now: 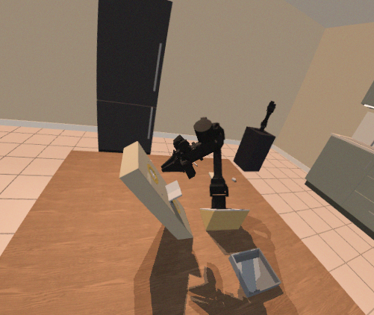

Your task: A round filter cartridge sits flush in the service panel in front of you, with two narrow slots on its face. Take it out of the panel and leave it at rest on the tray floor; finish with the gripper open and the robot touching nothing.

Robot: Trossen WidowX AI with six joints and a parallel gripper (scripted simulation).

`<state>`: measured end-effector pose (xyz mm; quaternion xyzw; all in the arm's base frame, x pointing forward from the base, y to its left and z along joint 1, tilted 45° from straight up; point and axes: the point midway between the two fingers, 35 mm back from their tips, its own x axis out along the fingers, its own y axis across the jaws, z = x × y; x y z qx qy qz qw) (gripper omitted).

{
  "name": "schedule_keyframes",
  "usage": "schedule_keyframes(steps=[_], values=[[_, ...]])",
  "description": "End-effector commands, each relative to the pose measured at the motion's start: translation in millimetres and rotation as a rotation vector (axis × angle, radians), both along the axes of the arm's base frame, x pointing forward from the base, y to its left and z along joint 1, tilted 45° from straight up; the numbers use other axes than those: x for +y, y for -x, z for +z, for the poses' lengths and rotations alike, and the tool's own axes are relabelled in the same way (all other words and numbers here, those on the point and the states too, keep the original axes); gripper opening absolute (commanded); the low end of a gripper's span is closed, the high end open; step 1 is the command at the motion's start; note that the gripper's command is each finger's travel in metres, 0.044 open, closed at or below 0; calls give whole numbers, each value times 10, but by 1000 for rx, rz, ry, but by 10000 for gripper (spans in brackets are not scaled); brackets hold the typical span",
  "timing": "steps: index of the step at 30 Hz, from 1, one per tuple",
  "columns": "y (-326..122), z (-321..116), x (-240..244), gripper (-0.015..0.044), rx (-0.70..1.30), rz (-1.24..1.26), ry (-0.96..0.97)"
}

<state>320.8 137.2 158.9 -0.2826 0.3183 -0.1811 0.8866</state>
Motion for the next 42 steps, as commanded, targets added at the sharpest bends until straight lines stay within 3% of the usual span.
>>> schedule_keyframes(steps=[1, 42], values=[[-44, -42, -36, 98, 6, 1, 2], [-240, -150, -178, 98, -1, 3, 6]])
